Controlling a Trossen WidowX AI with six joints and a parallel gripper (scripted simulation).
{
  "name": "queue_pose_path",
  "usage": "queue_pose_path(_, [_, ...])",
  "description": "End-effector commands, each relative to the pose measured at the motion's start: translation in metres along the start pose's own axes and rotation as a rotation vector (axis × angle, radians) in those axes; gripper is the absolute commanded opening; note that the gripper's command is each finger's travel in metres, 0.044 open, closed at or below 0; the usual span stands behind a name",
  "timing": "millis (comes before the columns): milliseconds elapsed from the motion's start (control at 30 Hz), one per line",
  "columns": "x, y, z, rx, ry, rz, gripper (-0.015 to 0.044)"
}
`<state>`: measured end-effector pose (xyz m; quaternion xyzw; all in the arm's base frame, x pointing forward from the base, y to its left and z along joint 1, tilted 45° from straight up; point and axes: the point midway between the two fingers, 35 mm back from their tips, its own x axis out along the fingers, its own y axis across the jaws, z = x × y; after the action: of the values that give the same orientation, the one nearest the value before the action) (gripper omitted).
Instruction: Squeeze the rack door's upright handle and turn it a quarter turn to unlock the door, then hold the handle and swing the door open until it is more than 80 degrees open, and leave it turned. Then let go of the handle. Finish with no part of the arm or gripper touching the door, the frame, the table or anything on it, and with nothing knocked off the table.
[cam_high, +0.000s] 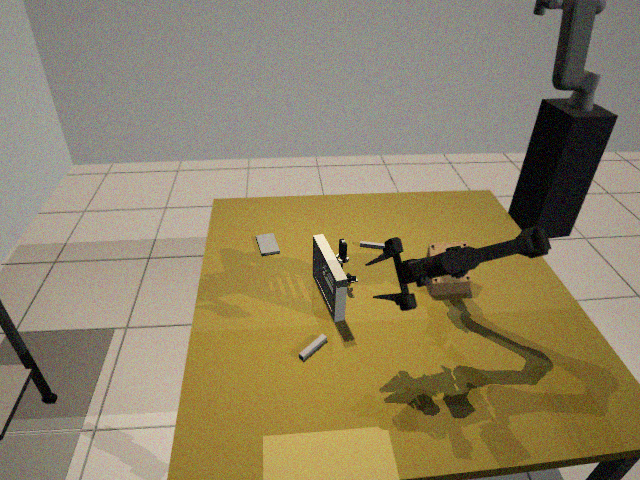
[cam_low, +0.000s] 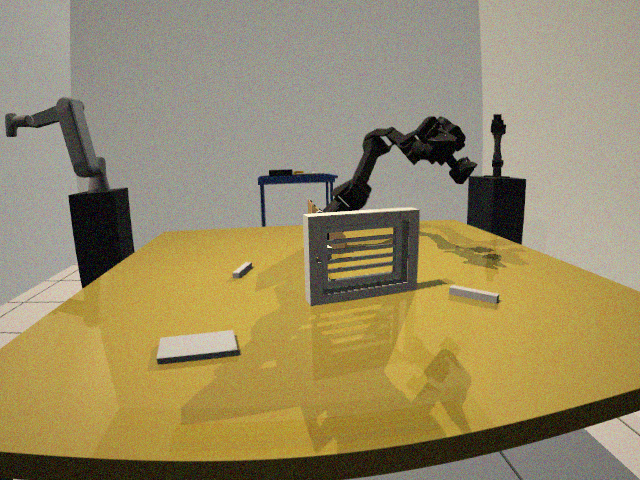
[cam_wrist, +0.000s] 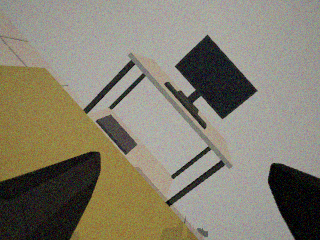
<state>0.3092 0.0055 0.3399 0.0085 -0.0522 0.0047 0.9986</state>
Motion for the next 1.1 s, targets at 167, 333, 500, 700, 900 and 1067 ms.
queue_pose_path(167, [0.015, -0.011, -0.016, -0.054, 0.103, -0.018, 0.0286])
queue_pose_path(333, [0.03, -0.023, -0.034, -0.104, 0.219, -0.029, 0.0286])
queue_pose_path(500, [0.043, -0.034, -0.054, -0.142, 0.338, -0.022, 0.0286])
queue_pose_path(700, [0.054, -0.049, -0.078, -0.174, 0.48, -0.006, 0.0286])
queue_pose_path(900, [0.061, -0.064, -0.102, -0.19, 0.618, 0.018, 0.0286])
queue_pose_path(1067, [0.064, -0.079, -0.125, -0.194, 0.729, 0.037, 0.0286])
